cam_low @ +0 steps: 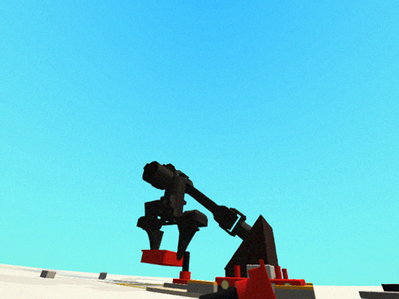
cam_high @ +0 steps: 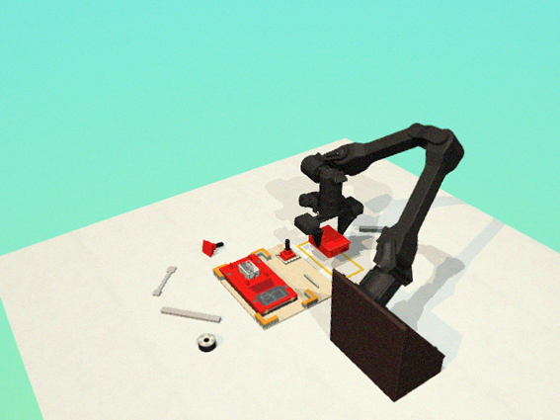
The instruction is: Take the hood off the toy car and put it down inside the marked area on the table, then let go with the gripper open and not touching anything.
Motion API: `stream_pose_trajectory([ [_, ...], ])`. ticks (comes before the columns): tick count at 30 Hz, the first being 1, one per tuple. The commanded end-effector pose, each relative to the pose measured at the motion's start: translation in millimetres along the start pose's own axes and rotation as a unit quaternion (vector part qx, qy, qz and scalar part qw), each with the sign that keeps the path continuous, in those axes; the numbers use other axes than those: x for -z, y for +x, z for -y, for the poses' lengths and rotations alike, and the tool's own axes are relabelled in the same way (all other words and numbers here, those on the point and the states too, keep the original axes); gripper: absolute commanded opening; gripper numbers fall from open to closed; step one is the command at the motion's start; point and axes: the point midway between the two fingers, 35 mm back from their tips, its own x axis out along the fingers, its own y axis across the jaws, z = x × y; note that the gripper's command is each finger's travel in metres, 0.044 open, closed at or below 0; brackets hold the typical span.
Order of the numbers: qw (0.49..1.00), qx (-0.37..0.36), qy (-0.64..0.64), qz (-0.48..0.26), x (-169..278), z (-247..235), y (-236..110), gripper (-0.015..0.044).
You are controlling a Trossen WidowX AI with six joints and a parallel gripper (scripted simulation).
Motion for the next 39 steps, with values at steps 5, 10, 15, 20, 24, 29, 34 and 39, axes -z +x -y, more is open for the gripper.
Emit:
stream_pose_trajectory([
  [5, 1.000, 0.002, -0.004, -0.002, 2, 0, 8, 0.0000],
  [10, 1.000, 0.002, -0.004, -0.002, 3, 0, 13, 0.0000],
  [15, 1.000, 0.003, -0.004, -0.002, 4, 0, 18, 0.0000],
  [20, 1.000, 0.003, -0.004, -0.003, 4, 1, 21, 0.0000],
  [24, 1.000, 0.003, -0.004, -0.003, 4, 1, 22, 0.0000],
  [29, 1.000, 0.003, -0.004, -0.003, 4, 1, 24, 0.0000],
  [34, 1.000, 0.003, -0.004, -0.003, 4, 1, 26, 0.0000],
  [39, 1.000, 0.003, -0.004, -0.003, 4, 1, 29, 0.0000],
])
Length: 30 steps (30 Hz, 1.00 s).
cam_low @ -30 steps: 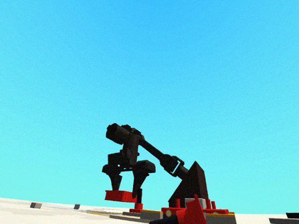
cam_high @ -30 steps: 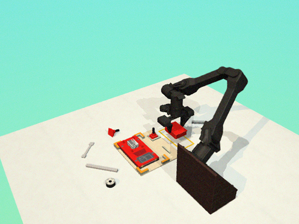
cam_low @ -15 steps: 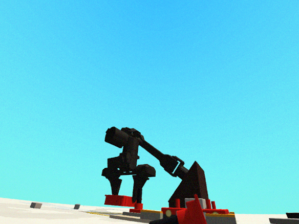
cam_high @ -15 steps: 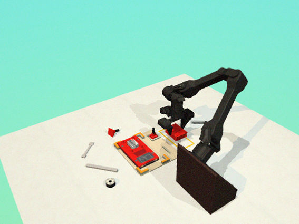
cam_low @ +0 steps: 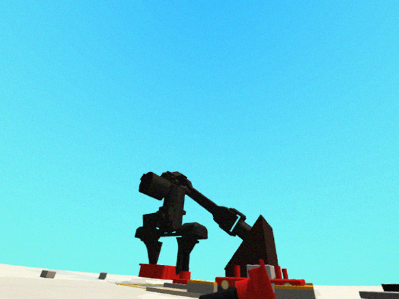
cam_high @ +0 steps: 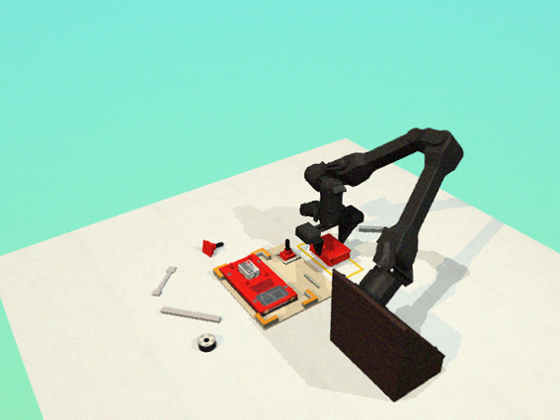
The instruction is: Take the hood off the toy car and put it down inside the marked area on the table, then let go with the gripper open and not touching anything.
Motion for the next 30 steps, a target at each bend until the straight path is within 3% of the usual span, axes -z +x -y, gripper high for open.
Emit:
stream_pose_trajectory([
  [1, 1.000, -0.001, -0.002, -0.001, 1, -1, 2, 0.0000],
  [23, 1.000, 0.000, -0.002, -0.001, 1, -1, 13, 0.0000],
  [30, 1.000, 0.002, 0.000, 0.000, 0, 1, 11, 0.0184],
])
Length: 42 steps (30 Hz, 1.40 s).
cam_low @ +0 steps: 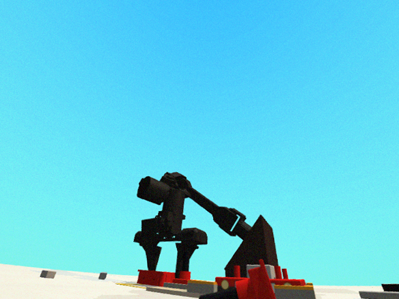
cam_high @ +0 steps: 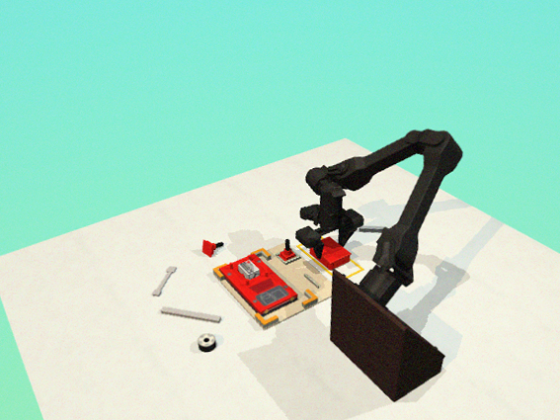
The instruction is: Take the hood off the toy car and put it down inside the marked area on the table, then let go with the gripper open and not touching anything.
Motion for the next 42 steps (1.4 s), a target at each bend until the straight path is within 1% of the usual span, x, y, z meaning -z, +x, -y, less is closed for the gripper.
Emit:
stream_pose_trajectory([
  [1, 1.000, 0.000, 0.001, 0.000, 0, 0, 0, 0.0210],
  [10, 1.000, 0.000, 0.001, 0.000, 0, 0, -2, 0.0440],
  [13, 1.000, -0.002, 0.001, 0.000, -2, -1, -21, 0.0440],
  [17, 1.000, -0.002, 0.000, -0.001, -1, -1, -63, 0.0440],
  [19, 1.000, -0.001, 0.000, -0.001, -1, -1, -71, 0.0440],
  [42, 1.000, -0.001, 0.000, -0.001, -1, -1, -71, 0.0440],
])
